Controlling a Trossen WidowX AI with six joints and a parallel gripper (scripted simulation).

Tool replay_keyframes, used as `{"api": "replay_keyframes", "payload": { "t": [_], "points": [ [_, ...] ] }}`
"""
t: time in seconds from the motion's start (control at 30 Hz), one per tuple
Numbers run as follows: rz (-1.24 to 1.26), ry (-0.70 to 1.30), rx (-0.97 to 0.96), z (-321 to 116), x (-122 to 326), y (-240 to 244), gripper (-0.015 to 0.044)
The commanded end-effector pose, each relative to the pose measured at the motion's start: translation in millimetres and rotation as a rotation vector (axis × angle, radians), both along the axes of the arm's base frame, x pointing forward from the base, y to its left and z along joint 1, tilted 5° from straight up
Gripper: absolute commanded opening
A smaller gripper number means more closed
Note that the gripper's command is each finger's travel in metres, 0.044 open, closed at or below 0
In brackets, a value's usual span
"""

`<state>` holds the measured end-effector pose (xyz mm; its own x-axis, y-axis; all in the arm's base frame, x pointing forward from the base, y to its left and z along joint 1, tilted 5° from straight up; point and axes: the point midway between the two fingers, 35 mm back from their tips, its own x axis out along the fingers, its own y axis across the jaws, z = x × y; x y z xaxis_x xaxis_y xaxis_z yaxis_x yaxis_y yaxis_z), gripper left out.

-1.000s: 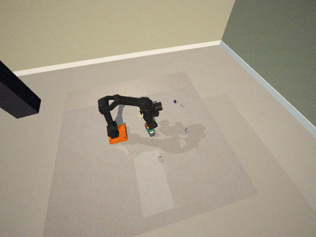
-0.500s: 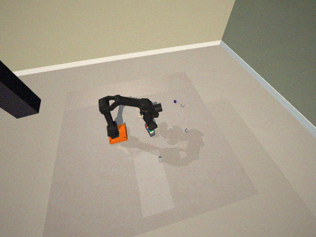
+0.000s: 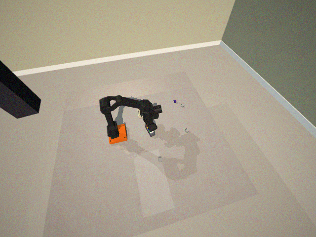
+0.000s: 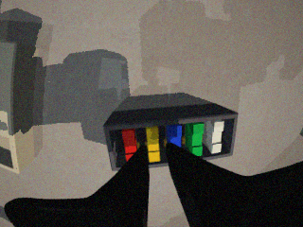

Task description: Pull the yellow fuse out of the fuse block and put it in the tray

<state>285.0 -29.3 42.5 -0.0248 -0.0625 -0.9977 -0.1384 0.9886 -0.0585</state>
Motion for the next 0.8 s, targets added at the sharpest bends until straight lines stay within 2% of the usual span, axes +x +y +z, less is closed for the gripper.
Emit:
{"api": "replay_keyframes", "payload": {
  "t": [0.0,0.77],
  "points": [
    [0.000,0.007,0.004,-5.8,-2.6,0.4,0.0066],
    [0.000,0.007,0.004,-14.1,-3.0,-0.1,0.0066]
  ]
}}
